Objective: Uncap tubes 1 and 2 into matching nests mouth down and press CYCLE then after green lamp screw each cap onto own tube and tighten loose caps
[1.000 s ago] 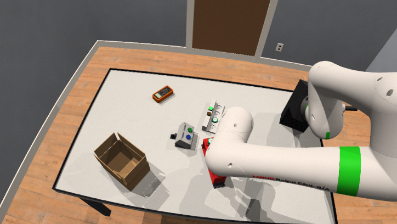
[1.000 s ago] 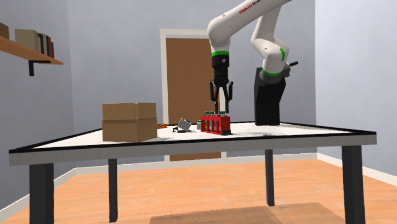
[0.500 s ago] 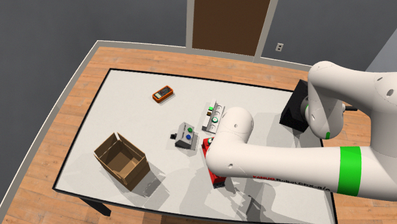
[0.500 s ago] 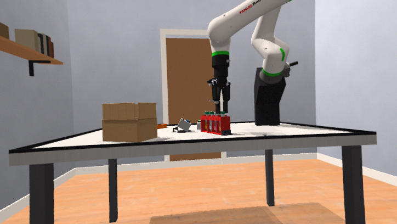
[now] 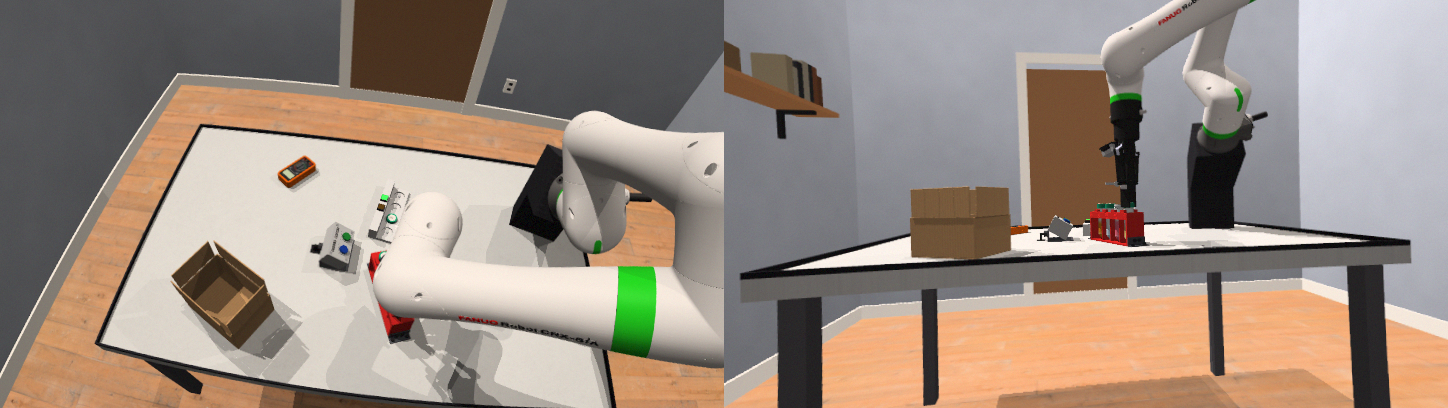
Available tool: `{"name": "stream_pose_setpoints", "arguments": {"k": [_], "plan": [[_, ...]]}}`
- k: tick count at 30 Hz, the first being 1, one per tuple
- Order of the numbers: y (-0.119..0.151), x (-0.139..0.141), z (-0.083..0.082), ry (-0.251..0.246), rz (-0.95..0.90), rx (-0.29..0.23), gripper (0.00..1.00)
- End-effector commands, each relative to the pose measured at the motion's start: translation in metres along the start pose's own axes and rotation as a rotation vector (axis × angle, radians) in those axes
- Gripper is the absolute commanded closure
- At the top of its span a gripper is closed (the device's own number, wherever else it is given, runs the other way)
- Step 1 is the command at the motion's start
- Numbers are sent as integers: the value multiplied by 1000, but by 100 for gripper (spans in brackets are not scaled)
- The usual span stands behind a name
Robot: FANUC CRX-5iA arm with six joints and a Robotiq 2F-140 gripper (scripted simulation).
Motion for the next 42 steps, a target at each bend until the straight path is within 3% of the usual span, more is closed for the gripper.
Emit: {"name": "stream_pose_setpoints", "arguments": {"k": [1, 10, 24, 26, 33, 39, 40, 42], "plan": [[0, 0, -1, 0, -1, 1, 70], [0, 0, -1, 0, -1, 1, 70], [-1, 0, -1, -1, 699, 1, 70], [-1, 0, -1, -1, 699, 1, 70], [-1, 0, -1, -1, 1046, 1, 70], [-1, 0, -1, -1, 1046, 1, 70], [0, 0, 0, -1, 1046, 1, 59], [0, 0, 0, -1, 1046, 1, 59]]}}
Point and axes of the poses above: the point where the finger pads meet when closed, its own z axis out along the fingers, its own x axis across the jaws, y = z × x, the point moved 4 cm from there along -z, back along the fingers, and after that the axes turned 10 degrees about -z, right-handed, at the moved point
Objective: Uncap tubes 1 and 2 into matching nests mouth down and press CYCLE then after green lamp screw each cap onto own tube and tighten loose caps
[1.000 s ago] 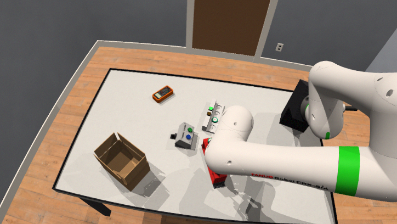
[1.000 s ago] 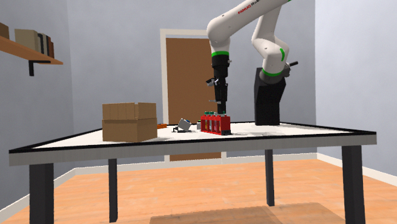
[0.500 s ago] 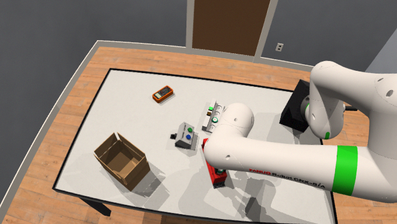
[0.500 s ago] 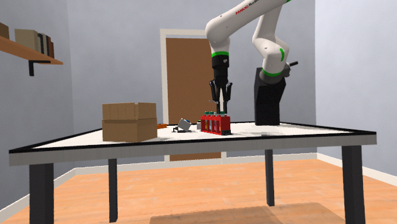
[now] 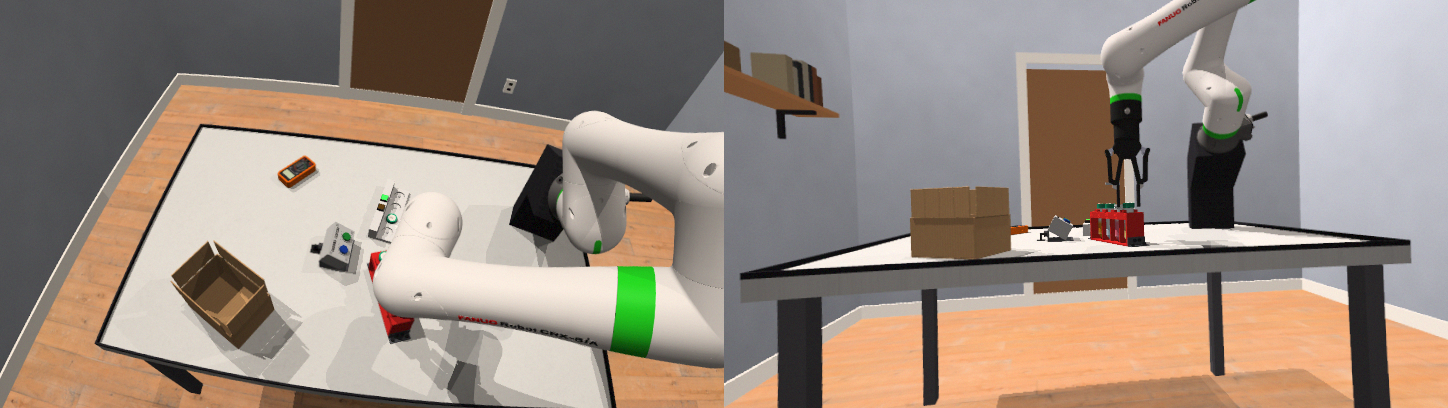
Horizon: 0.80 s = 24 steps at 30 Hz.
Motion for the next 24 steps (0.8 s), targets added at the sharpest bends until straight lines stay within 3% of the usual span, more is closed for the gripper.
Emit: {"name": "stream_pose_setpoints", "arguments": {"k": [1, 10, 13, 18, 20, 24], "plan": [[0, 0, 0, 0, 0, 2, 59], [0, 0, 0, -1, 0, 2, 59], [0, 0, -1, 0, -250, 2, 59], [0, 0, -1, 0, -350, 2, 59], [0, 0, -1, 0, -537, 2, 59], [0, 0, -1, 1, -722, 4, 59]]}}
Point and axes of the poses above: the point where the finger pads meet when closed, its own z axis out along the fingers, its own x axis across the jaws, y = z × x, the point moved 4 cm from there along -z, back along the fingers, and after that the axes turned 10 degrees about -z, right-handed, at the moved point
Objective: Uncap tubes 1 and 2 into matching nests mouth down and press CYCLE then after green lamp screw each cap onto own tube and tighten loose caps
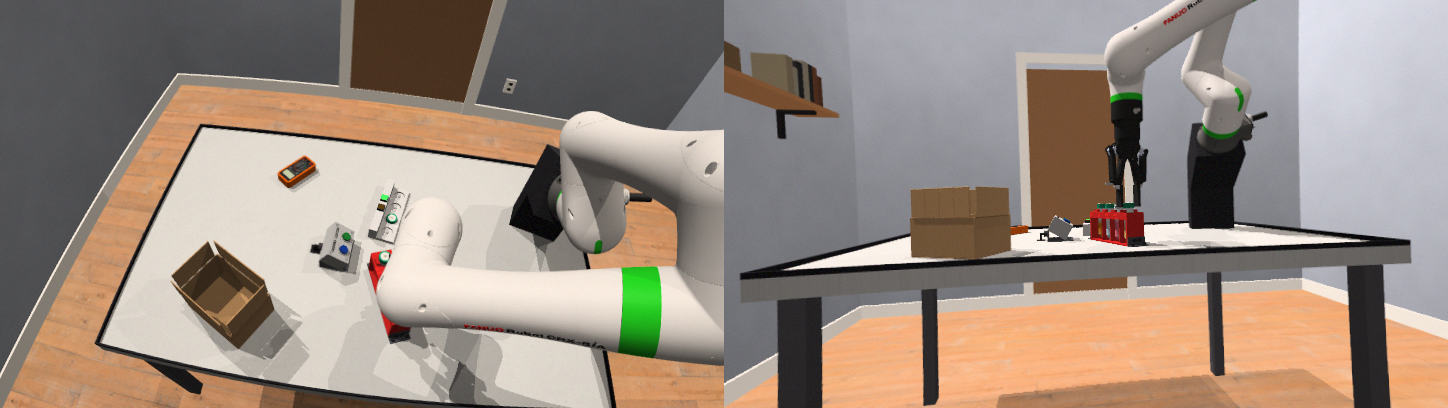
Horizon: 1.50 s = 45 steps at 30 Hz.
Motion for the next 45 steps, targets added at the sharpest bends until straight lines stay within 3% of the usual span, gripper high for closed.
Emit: {"name": "stream_pose_setpoints", "arguments": {"k": [1, 7, 14, 15, 29, 43, 45], "plan": [[-2, 0, -1, -20, -278, -23, 59], [-2, 0, 0, -25, -553, -22, 59], [-2, 0, 0, -25, -553, -22, 59], [-2, 0, 0, -25, -553, -22, 70], [-2, 0, 0, -25, -553, -22, 70], [-2, 0, -1, -15, 147, -29, 70], [-2, 0, -1, -15, 147, -29, 70]]}}
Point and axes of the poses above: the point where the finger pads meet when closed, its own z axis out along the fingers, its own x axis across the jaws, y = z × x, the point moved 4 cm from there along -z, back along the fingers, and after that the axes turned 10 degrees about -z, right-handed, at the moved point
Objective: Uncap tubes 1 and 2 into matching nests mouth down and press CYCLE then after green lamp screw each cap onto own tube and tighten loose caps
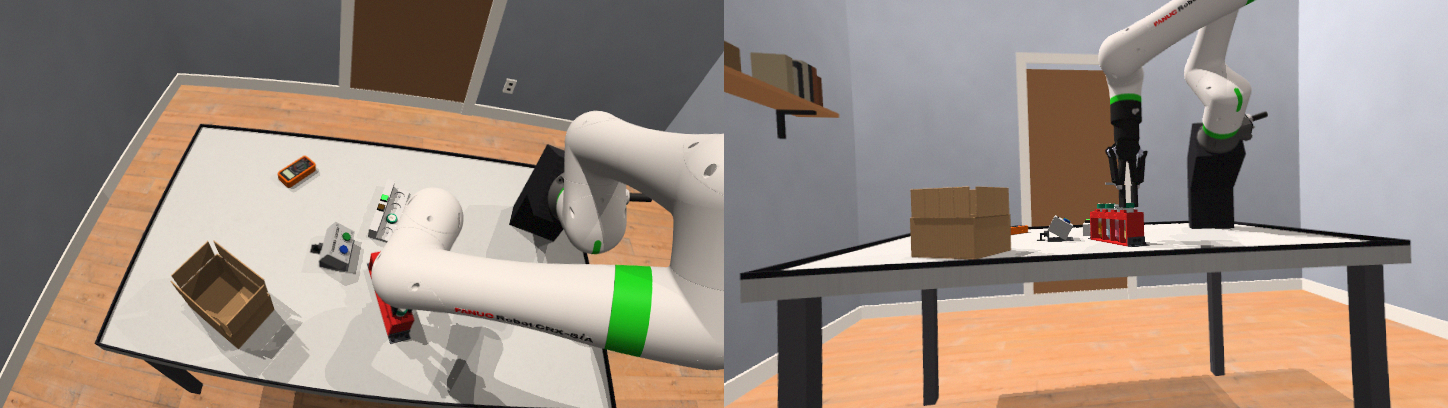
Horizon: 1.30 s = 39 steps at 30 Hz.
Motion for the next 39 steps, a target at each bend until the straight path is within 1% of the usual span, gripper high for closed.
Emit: {"name": "stream_pose_setpoints", "arguments": {"k": [1, 7, 13, 14, 26, 29, 32, 34, 36, 39], "plan": [[1, -1, 0, 16, 170, 26, 70], [1, -1, 0, 12, 467, 28, 70], [1, -1, -1, 12, 467, 28, 70], [1, -1, 1, 12, 467, 28, 59], [1, -1, 1, 12, 467, 28, 59], [1, -1, 0, 15, 217, 26, 59], [1, -1, 0, 17, 115, 25, 59], [1, -1, 0, 17, 115, 25, 59], [1, -1, 0, 19, -72, 24, 59], [1, -1, 0, 21, -205, 24, 59]]}}
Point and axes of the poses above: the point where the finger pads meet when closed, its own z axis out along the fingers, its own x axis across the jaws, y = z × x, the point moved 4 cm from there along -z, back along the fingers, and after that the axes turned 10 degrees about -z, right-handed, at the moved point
